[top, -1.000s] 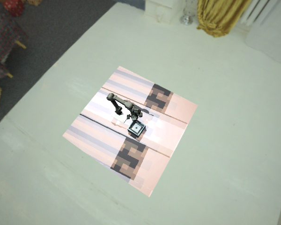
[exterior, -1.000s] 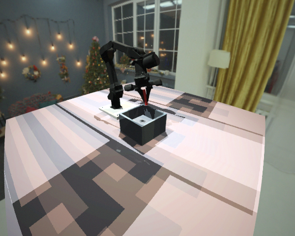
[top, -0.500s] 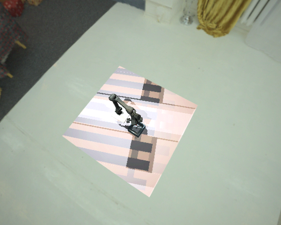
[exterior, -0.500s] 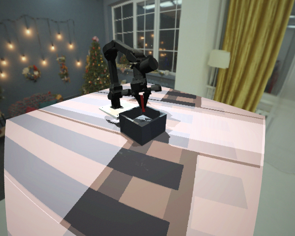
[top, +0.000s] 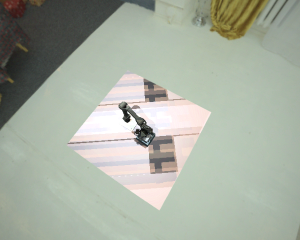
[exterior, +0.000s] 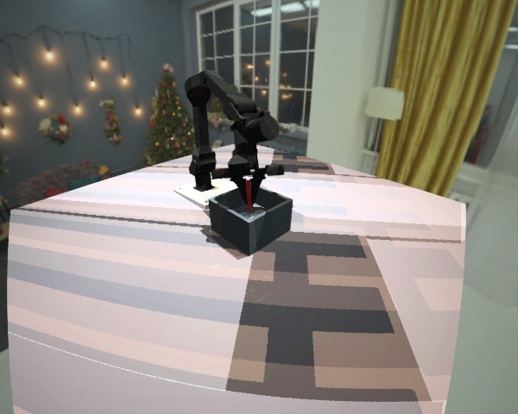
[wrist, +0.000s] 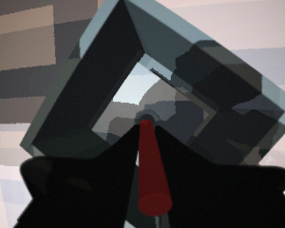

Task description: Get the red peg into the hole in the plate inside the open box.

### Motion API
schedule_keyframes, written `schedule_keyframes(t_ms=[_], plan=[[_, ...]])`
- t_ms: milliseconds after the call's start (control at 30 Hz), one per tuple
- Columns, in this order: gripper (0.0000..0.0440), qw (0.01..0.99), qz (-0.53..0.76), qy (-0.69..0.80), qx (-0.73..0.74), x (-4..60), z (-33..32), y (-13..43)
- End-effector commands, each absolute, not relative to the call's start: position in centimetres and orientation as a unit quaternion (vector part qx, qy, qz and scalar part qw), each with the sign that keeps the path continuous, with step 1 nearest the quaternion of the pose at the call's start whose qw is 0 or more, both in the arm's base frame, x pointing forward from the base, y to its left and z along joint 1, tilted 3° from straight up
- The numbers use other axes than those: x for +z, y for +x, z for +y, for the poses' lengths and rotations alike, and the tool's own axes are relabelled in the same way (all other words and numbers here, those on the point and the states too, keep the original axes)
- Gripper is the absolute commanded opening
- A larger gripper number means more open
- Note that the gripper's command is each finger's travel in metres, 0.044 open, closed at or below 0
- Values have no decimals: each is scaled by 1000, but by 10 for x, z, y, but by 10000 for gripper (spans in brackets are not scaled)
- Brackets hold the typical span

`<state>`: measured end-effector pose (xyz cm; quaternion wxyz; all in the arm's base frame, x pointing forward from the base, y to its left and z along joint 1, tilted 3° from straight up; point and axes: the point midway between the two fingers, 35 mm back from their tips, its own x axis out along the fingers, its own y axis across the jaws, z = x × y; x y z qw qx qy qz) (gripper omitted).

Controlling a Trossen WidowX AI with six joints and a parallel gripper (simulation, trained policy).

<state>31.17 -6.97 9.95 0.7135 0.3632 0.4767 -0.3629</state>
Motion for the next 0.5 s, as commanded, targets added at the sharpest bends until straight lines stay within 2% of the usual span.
schedule_keyframes(t_ms=[0,167,267,467], plan=[[32,709,488,357,-361,90,-72,315],[140,707,503,343,-360,84,-76,317],[150,704,513,333,-361,82,-79,317],[141,711,513,323,-358,90,-87,333]])
